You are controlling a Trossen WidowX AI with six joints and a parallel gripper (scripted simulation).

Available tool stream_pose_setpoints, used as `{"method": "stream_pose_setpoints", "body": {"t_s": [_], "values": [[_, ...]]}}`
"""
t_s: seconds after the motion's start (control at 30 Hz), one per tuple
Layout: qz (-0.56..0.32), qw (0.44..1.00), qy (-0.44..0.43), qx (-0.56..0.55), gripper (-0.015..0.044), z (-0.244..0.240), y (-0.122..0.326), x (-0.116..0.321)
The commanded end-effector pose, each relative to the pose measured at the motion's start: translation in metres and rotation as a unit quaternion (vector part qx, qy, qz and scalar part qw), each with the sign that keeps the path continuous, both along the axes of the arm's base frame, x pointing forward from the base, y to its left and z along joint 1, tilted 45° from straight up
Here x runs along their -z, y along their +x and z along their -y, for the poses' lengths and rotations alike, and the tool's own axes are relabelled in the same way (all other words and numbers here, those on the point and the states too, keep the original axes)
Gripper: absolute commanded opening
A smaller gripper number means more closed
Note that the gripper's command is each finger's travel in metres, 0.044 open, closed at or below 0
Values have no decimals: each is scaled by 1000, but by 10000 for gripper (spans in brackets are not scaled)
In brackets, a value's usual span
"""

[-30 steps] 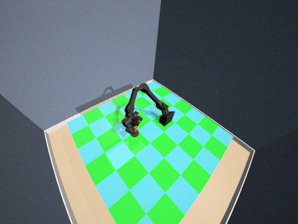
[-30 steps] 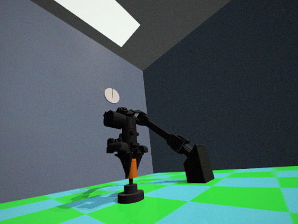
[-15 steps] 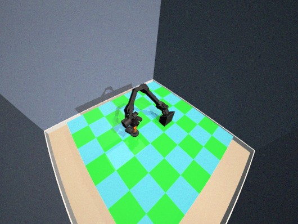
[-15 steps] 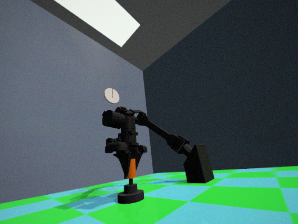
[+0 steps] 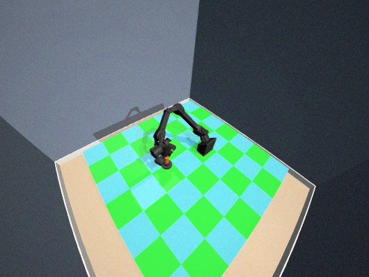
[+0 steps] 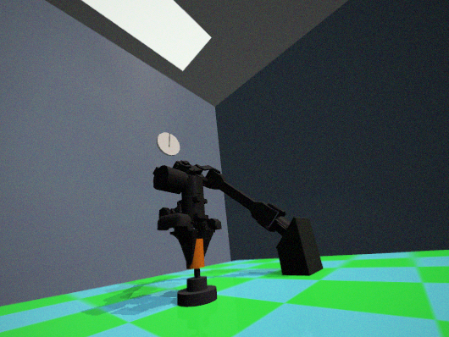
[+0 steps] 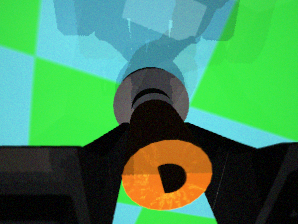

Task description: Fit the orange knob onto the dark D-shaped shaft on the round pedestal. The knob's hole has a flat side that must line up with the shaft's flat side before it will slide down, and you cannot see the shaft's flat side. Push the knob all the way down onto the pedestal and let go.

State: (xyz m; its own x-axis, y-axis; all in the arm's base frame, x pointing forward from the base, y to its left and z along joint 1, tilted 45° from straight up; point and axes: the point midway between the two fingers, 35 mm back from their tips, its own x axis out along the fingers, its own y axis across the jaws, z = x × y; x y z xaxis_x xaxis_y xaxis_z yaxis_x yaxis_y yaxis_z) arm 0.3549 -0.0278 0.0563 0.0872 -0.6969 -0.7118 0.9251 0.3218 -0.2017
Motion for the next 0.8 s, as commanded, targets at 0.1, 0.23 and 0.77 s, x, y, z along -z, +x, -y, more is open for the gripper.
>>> {"method": "stream_pose_setpoints", "body": {"t_s": [0.1, 0.23, 0.77], "values": [[1, 1000, -1, -1, 0, 1, -3, 0], [1, 1000, -1, -1, 0, 0, -5, 1], [1, 1000, -1, -1, 0, 1, -2, 2]]}}
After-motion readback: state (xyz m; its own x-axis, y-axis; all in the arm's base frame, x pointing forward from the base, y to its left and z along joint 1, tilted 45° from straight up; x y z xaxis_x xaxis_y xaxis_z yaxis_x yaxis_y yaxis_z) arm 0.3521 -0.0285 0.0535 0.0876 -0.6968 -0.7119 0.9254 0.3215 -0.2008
